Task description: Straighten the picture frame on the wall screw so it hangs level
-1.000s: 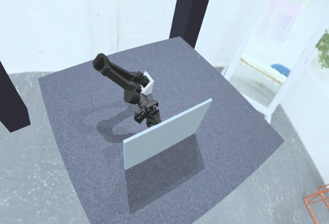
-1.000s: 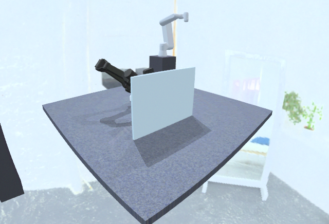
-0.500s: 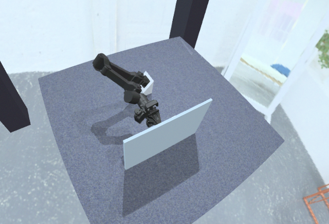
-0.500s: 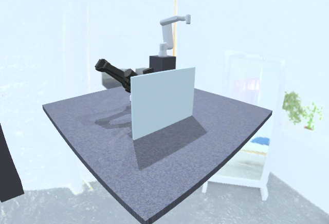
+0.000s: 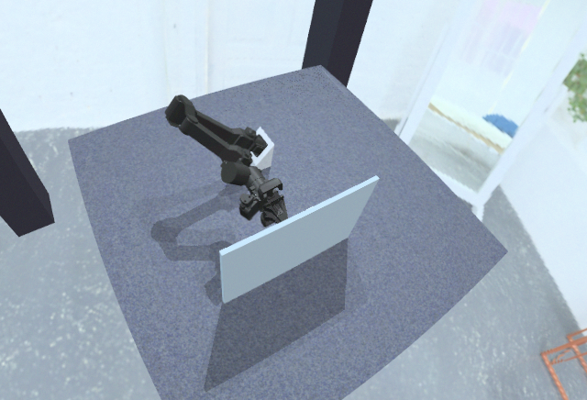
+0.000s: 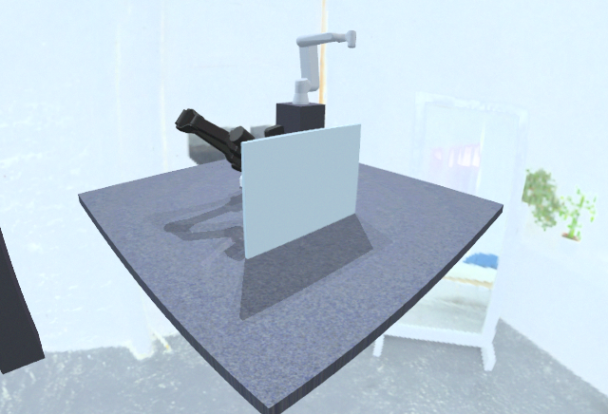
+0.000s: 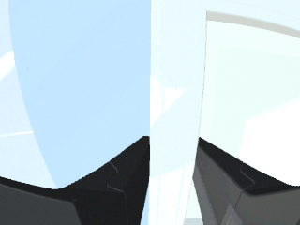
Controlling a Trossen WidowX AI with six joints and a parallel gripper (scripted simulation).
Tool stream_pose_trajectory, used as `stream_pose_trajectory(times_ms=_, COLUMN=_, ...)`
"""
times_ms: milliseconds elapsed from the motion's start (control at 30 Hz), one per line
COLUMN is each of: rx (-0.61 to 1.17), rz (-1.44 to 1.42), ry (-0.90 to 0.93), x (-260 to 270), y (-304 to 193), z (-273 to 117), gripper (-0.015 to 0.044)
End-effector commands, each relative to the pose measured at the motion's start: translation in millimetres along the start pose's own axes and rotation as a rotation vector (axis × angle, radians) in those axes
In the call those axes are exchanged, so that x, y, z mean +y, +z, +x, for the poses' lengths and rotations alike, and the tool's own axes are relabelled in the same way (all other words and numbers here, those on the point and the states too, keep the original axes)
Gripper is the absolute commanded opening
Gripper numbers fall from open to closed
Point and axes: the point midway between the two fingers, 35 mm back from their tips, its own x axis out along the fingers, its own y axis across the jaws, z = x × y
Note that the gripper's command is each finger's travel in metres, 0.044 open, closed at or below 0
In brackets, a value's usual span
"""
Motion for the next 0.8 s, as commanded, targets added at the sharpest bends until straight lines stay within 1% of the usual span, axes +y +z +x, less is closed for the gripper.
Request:
stream_pose_trajectory(times_ms=0, rx=0.002, rz=-0.001, ry=0.013, x=5.6, y=0.0, z=-0.3, gripper=0.0)
stream_pose_trajectory(times_ms=767, rx=0.002, rz=-0.001, ry=0.013, x=10.0, y=0.0, z=-0.3, gripper=0.0)
